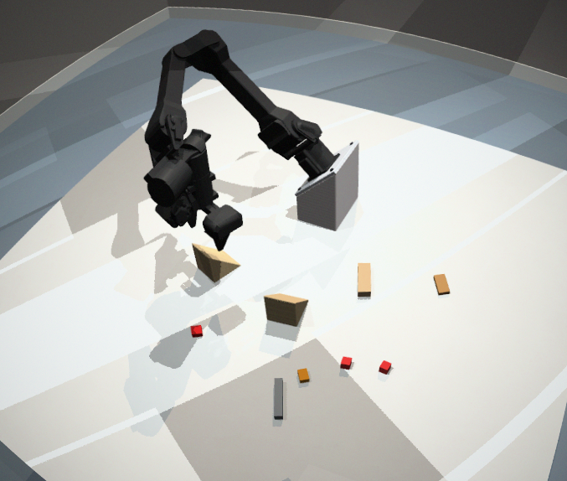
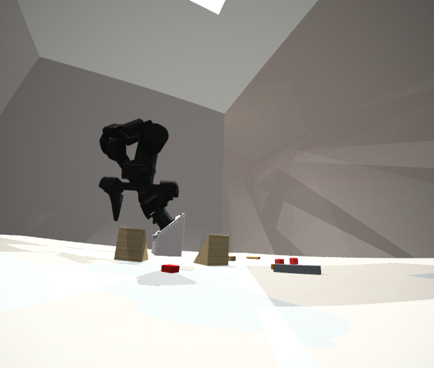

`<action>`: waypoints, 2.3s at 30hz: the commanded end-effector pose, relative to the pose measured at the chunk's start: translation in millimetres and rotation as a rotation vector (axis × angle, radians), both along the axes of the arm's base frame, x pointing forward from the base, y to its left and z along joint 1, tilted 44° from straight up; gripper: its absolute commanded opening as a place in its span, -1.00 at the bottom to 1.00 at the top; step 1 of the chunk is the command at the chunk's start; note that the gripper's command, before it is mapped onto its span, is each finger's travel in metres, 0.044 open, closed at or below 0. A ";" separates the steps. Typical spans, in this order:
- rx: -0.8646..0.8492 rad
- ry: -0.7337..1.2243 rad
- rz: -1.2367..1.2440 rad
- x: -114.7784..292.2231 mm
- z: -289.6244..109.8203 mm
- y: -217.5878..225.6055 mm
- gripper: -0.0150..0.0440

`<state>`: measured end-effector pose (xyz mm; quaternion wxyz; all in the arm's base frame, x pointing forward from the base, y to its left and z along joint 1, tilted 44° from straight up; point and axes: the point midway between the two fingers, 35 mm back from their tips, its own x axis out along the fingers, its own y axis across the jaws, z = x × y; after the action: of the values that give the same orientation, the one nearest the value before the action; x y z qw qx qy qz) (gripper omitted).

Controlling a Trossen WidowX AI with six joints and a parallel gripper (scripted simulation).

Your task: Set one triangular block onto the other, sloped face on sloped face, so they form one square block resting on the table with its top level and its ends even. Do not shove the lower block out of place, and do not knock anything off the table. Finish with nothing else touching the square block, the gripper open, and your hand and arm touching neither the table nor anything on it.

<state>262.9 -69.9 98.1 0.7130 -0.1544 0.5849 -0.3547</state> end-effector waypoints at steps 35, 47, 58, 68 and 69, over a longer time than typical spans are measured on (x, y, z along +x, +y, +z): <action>-0.012 0.016 0.001 5.4 -48.9 -42.5 1.00; -0.017 0.016 0.001 4.7 -57.8 -52.1 0.82; -0.017 0.016 0.001 4.7 -57.8 -52.1 0.31; -0.013 0.011 0.000 4.8 -43.8 -38.4 -0.49; -0.012 0.010 0.000 4.5 -40.3 -35.1 -0.49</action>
<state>264.3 -113.8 44.7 0.7022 -0.1630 0.5949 -0.3557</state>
